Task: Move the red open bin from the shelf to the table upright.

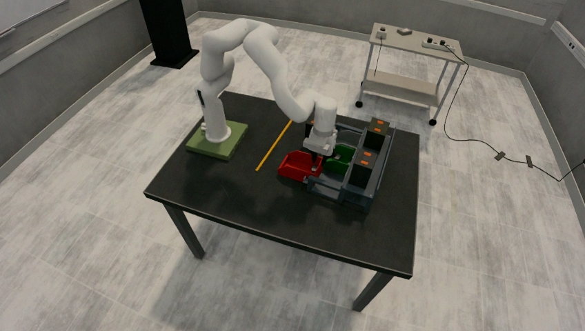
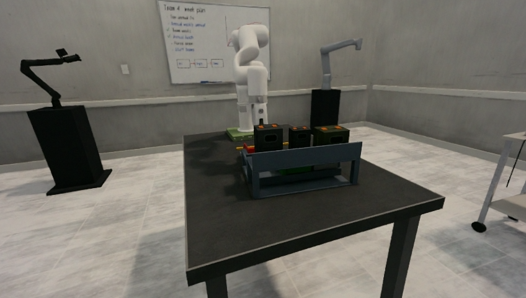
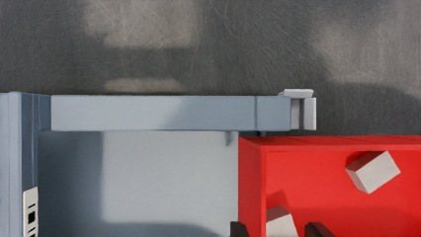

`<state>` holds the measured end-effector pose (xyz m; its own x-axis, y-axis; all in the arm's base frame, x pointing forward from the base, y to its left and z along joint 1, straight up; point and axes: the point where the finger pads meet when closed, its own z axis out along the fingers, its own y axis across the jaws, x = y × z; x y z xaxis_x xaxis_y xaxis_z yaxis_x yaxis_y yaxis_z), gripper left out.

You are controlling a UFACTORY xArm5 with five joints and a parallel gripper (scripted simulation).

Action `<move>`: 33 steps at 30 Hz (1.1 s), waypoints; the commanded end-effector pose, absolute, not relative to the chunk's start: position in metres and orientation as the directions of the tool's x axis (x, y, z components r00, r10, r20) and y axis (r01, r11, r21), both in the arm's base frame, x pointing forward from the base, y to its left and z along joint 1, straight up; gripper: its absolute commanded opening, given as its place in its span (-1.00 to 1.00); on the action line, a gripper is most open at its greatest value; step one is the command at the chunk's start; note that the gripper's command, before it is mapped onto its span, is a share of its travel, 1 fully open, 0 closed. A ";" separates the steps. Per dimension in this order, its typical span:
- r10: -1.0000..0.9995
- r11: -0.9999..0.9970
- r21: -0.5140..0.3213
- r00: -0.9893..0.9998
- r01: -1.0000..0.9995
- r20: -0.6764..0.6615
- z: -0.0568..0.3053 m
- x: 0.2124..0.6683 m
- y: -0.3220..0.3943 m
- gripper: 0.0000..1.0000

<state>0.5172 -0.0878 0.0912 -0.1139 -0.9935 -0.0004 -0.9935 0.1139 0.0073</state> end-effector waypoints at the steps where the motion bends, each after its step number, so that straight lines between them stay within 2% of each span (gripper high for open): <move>1: -0.993 0.114 0.003 -0.114 -0.993 0.001 0.090 0.519 -0.088 -0.32; 33: -0.993 0.114 0.003 -0.114 -0.993 0.001 0.074 0.519 -0.088 -0.32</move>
